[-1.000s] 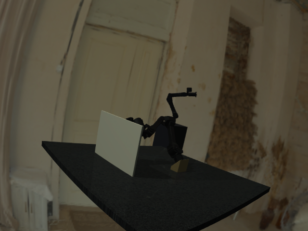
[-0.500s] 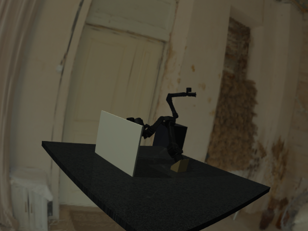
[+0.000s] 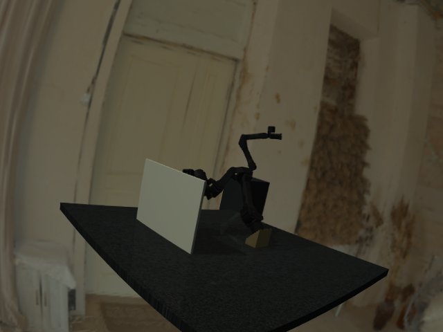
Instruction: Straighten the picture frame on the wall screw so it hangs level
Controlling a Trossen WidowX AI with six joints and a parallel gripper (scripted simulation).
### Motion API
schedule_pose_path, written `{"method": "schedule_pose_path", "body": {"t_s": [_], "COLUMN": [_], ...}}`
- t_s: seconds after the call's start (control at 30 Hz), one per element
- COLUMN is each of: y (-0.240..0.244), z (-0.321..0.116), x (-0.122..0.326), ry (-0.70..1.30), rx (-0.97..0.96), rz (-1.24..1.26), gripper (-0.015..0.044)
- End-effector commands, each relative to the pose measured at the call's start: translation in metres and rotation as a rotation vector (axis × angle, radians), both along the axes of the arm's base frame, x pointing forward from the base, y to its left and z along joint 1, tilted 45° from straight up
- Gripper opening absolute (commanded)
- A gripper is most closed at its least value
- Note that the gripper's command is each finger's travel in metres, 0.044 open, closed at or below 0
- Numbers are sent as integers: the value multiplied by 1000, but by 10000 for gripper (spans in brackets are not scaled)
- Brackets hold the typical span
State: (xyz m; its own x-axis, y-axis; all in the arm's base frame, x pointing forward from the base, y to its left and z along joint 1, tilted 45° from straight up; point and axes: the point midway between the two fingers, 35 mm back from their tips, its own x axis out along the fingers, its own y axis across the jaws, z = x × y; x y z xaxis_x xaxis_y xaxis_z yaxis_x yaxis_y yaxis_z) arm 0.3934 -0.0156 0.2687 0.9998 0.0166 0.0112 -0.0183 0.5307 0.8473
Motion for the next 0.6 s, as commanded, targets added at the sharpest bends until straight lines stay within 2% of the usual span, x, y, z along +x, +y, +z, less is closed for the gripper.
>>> {"method": "schedule_pose_path", "body": {"t_s": [0.0,0.57], "y": [0,0], "z": [0,0], "x": [0,0], "ry": [-2,-5], "rx": [-25,-114], "rz": [-2,-4], "gripper": [0,0]}}
